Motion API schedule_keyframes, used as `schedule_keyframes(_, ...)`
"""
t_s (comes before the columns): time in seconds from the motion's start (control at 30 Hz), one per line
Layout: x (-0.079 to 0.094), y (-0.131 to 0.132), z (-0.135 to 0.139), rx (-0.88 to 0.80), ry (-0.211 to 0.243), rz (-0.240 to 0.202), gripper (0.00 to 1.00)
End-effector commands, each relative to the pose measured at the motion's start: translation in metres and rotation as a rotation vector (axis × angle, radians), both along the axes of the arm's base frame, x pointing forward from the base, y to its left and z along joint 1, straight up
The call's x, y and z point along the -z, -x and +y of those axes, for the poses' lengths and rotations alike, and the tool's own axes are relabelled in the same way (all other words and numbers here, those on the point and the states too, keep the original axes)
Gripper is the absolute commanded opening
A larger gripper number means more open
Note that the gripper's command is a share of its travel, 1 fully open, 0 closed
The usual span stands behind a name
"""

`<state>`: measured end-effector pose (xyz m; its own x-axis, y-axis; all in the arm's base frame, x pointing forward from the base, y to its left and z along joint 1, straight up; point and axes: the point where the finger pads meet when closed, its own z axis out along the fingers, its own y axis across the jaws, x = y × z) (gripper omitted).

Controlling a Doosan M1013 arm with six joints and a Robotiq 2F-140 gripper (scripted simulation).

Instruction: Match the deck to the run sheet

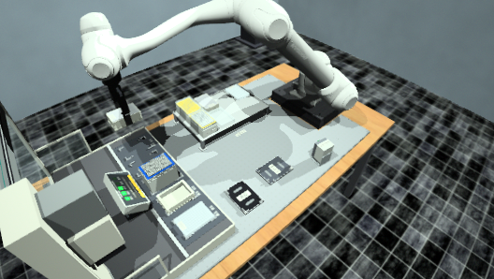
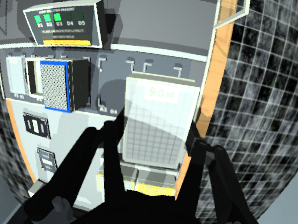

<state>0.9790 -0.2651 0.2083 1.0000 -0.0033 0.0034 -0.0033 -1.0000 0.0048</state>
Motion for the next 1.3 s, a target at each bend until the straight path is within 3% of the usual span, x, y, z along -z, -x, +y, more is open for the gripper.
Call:
schedule_keyframes(0.0, 0.002, 0.0, 0.0, 0.0, 0.0, -0.002, 0.1)
schedule_keyframes(1.27, 0.059, -0.001, 0.0, 0.0, 0.0, -0.002, 0.1)
